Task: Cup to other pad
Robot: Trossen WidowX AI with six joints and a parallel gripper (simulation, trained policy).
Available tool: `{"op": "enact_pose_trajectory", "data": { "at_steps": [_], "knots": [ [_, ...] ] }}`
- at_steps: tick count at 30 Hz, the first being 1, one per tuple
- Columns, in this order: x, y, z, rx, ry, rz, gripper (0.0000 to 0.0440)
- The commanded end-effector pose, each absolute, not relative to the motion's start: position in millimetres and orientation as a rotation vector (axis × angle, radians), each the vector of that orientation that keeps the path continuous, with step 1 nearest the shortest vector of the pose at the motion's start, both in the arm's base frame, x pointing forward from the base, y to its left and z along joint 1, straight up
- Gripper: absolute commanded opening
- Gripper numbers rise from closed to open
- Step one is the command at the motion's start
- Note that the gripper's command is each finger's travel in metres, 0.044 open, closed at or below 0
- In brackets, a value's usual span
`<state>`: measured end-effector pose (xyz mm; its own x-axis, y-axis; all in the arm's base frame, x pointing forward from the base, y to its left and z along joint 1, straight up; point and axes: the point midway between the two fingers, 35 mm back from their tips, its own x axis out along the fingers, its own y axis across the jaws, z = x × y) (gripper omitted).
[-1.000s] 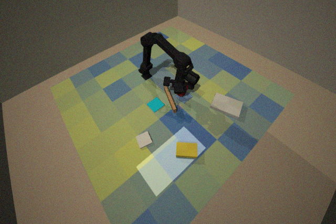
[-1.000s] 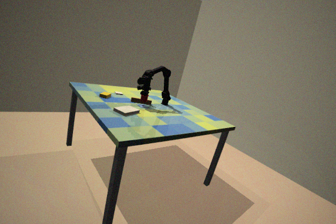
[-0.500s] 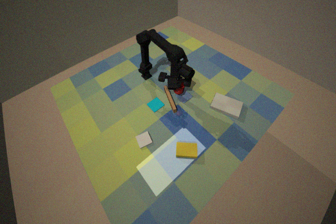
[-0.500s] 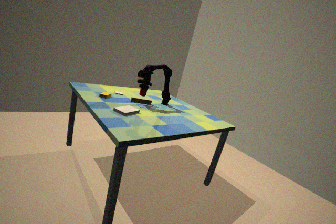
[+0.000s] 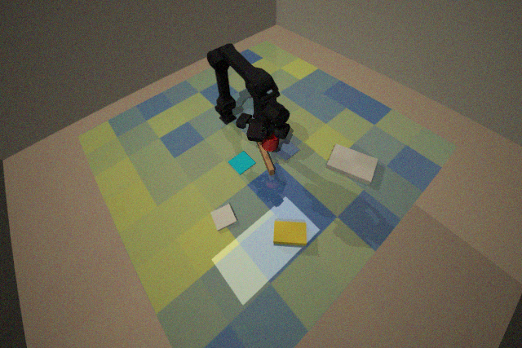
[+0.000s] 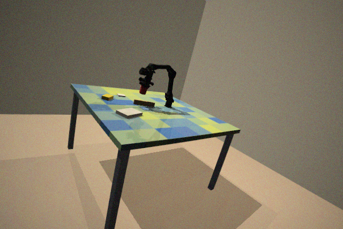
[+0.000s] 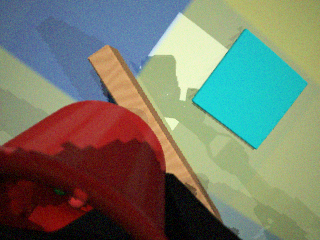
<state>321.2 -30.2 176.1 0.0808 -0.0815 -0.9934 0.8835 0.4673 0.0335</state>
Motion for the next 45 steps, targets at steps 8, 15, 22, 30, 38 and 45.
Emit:
{"op": "enact_pose_trajectory", "data": {
  "at_steps": [8, 15, 22, 30, 38, 45],
  "knots": [
    [316.6, -64.8, 179.8, 0.868, 1.212, -0.906, 0.0],
    [311.6, -83.2, 177.4, 0.901, 1.178, -0.939, 0.0],
    [305.8, -99.1, 172.0, 0.93, 1.149, -0.972, 0.0],
    [298.9, -112.8, 161.0, 0.959, 1.125, -1.005, 0.0],
    [291.9, -119.9, 144.4, 0.984, 1.112, -1.032, 0.0],
    [285.0, -121.5, 127.7, 1.002, 1.107, -1.049, 0.0]
  ]
}}
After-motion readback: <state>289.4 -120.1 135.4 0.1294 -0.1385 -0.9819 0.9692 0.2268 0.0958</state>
